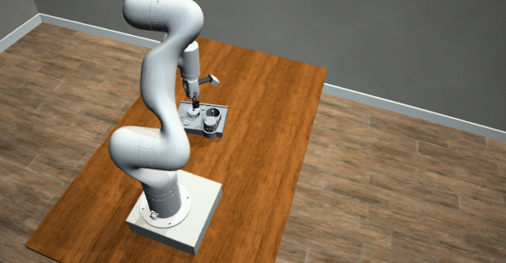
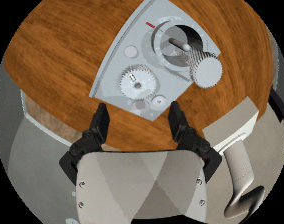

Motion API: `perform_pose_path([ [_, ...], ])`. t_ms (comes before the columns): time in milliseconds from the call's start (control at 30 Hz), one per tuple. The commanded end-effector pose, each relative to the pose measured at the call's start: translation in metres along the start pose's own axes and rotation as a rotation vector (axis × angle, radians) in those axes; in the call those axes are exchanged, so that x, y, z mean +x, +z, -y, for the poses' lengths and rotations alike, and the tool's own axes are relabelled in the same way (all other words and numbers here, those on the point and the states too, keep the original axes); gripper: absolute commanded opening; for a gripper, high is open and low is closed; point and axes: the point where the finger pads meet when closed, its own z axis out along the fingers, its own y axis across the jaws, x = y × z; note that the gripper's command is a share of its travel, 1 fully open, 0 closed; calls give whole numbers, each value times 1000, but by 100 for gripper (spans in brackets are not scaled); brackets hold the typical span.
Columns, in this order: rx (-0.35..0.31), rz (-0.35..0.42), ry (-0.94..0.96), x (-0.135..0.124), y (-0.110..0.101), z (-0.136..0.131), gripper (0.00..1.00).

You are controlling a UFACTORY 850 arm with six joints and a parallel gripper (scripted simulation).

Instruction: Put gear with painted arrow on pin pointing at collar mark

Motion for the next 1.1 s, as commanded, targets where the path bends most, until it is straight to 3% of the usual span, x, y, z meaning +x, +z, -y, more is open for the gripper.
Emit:
perform_pose_path([
  [0,2,-1,0,0,-1,1,93],
  [1067,1,-2,0,0,16,1,93],
])
